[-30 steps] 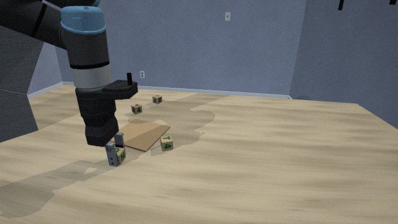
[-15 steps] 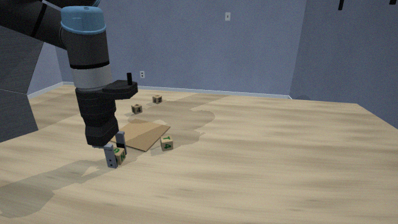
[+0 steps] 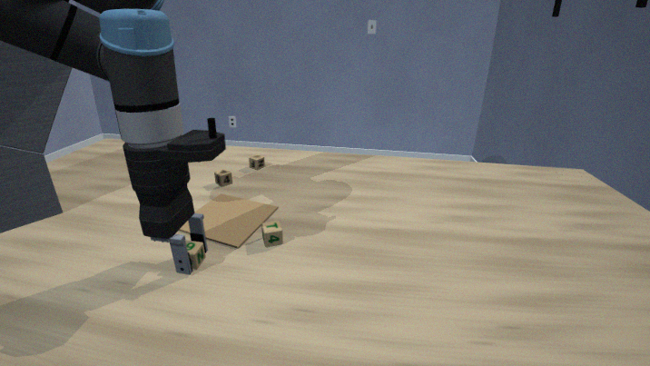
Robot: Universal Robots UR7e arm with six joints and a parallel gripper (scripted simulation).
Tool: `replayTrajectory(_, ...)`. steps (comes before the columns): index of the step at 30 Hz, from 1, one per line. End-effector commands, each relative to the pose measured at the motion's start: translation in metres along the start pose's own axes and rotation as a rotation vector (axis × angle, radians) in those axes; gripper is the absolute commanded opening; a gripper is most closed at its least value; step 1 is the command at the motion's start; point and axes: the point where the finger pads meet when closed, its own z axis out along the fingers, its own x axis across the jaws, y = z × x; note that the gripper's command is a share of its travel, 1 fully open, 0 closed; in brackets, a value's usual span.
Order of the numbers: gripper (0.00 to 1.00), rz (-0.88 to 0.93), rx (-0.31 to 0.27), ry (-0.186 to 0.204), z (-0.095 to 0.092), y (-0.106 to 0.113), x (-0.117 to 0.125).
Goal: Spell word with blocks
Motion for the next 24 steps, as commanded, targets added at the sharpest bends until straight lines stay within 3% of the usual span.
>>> replayTrajectory(1,0.87,0.002,0.001,0.000,-0.009,0.000,0.000)
replayTrajectory(17,0.87,0.002,0.001,0.001,-0.070,0.001,0.000)
replayTrajectory(24,0.87,0.002,0.001,0.001,-0.084,0.001,0.000)
